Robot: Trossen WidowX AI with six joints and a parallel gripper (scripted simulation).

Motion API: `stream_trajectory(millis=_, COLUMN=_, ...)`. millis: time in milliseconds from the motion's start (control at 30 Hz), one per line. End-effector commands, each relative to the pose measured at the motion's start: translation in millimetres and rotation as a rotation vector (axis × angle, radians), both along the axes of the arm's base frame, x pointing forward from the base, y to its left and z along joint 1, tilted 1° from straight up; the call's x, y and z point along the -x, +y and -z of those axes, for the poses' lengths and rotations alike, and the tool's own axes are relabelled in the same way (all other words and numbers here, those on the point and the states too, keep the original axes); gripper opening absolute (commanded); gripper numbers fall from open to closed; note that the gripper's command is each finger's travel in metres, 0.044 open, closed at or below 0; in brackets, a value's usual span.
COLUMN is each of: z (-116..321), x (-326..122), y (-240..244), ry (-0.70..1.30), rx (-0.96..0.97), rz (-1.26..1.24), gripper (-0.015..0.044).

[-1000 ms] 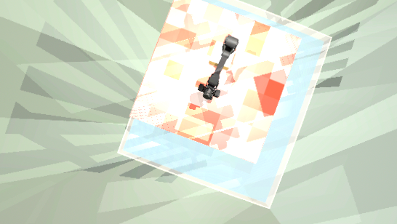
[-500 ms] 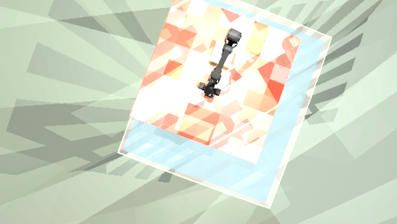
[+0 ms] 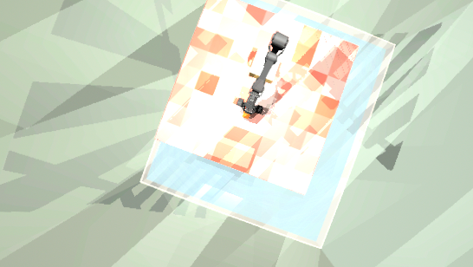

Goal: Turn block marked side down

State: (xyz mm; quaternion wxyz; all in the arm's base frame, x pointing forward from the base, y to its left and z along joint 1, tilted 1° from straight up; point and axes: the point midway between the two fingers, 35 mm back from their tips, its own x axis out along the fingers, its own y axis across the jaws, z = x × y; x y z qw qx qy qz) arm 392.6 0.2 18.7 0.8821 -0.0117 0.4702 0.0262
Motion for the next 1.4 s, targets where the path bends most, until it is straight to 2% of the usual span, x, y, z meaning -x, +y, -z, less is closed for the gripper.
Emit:
stream_trajectory(millis=0, z=7, x=-4, y=0, ry=-0.053, rx=-0.007, rz=0.0, gripper=0.0)
stream_trajectory(millis=467, z=26, x=-7, y=0, ry=-0.266, rx=-0.02, rz=0.002, gripper=0.0)
stream_trajectory(millis=900, z=25, x=6, y=1, ry=-0.459, rx=-0.03, rz=0.001, gripper=0.0)
stream_trajectory(millis=1367, z=22, x=7, y=1, ry=-0.495, rx=-0.032, rz=0.001, gripper=0.0)
